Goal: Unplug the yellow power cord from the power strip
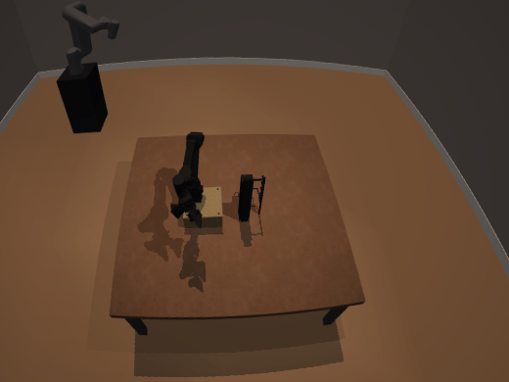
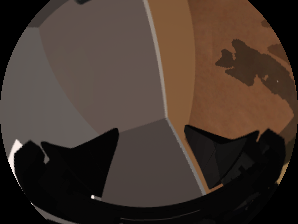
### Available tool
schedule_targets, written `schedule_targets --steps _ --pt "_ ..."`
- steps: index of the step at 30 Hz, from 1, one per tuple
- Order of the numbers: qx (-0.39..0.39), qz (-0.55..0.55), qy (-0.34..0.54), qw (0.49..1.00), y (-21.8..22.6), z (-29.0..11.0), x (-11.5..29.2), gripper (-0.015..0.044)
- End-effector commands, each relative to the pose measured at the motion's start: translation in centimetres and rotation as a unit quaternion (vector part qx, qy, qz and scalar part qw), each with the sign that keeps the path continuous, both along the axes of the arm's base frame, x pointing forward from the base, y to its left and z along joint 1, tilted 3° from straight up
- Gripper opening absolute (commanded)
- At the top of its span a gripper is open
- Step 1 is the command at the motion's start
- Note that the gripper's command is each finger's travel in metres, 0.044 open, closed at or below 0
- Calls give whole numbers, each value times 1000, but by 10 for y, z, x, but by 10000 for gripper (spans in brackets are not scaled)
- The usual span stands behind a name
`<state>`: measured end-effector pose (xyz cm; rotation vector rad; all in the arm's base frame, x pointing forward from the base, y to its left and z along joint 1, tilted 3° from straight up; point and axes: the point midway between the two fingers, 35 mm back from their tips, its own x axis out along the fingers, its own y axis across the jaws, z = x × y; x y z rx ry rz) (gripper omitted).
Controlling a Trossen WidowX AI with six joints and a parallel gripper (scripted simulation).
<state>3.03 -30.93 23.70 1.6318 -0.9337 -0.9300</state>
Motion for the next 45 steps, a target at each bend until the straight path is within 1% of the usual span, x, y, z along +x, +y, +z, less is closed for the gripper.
schedule_targets --steps 1,9,19,27,35,45 --pt "0 1 1 1000 0 0 0 374" --pt "-14 37 46 998 -3 3 21 164" --pt "-55 123 147 980 -6 8 72 160" --pt "-106 204 235 944 1 11 122 160" --pt "-171 286 319 887 16 14 176 160" --pt "-264 375 403 792 49 16 239 160"
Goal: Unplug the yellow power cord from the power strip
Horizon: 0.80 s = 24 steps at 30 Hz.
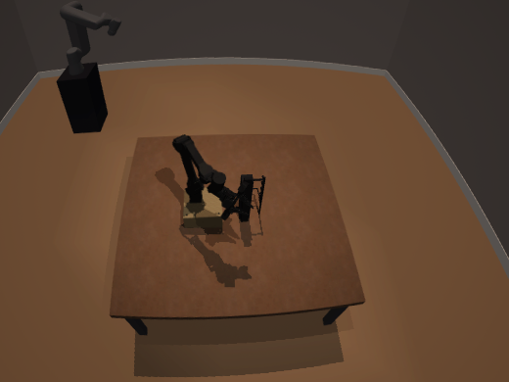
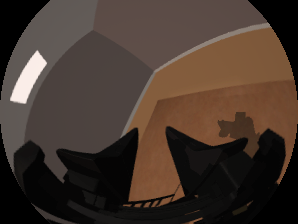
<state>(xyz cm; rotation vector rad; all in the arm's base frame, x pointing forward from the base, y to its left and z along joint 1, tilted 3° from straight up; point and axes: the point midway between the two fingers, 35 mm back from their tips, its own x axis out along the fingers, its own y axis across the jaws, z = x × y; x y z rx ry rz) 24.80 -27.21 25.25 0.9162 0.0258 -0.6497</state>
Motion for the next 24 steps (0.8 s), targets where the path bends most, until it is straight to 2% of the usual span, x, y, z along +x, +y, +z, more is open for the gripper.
schedule_targets --steps 1,11,20,24 --pt "-46 54 41 997 16 1 27 160" --pt "-159 186 118 962 67 1 87 160" --pt "-287 277 156 904 114 17 126 160" --pt "-317 331 183 870 143 3 142 160"
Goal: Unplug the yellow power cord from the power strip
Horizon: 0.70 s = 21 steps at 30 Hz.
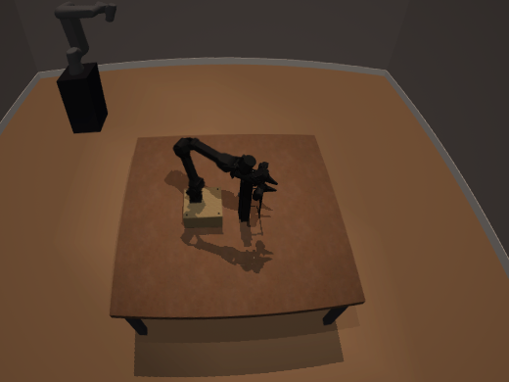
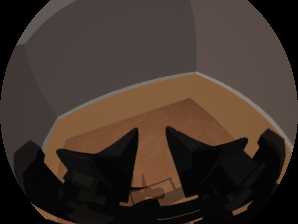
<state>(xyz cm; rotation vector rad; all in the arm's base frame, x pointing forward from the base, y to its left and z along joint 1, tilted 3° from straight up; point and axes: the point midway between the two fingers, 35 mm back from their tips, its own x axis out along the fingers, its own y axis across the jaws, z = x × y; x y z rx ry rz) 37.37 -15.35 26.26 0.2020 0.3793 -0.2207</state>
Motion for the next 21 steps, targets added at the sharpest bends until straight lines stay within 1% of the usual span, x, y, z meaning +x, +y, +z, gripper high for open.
schedule_targets --steps 1,5,11,15,17,21 --pt "-51 68 24 996 35 -6 23 160" --pt "-114 147 47 981 79 -17 33 160" --pt "-216 260 80 938 140 -38 41 160" --pt "-256 307 101 911 159 -49 37 160" --pt "-284 345 123 886 172 -59 32 160" --pt "-345 438 183 810 197 -85 11 160"
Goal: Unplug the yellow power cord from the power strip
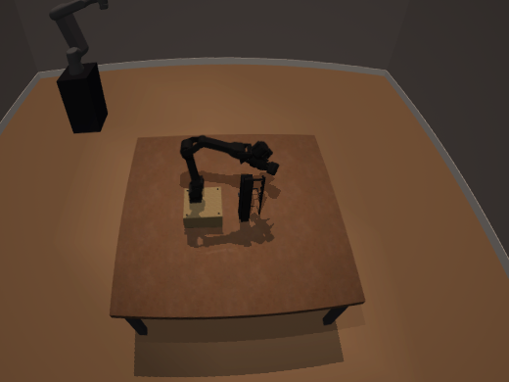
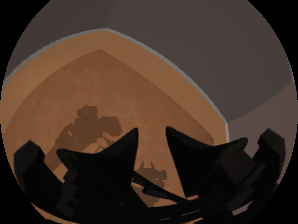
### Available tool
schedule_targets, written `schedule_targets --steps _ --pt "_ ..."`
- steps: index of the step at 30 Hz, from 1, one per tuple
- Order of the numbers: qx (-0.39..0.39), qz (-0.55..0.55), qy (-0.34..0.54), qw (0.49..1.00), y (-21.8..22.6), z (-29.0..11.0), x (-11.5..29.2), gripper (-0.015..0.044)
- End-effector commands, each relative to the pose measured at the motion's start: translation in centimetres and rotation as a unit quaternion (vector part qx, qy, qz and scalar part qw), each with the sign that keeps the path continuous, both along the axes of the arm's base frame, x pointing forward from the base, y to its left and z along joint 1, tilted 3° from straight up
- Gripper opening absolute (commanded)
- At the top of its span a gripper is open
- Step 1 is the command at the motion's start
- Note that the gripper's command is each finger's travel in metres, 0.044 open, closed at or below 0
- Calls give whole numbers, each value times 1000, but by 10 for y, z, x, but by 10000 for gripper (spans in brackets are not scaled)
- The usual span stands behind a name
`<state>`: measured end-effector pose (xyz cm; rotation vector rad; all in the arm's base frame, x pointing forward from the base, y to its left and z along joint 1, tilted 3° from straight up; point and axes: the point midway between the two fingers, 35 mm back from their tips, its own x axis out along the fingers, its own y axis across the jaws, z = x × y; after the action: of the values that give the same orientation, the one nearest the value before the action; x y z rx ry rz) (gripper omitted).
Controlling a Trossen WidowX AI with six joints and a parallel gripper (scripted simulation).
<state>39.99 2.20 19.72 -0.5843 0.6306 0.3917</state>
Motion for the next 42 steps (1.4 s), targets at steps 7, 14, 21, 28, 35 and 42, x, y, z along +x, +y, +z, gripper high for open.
schedule_targets --steps 7,14,21,28,35,42 --pt "-113 153 117 975 47 -48 -42 160" --pt "-207 313 271 886 57 -91 -102 160" --pt "-237 391 335 824 57 -100 -132 160" --pt "-237 391 335 824 57 -100 -132 160" --pt "-237 391 335 824 52 -100 -131 160" --pt "-238 391 335 824 41 -101 -130 160"
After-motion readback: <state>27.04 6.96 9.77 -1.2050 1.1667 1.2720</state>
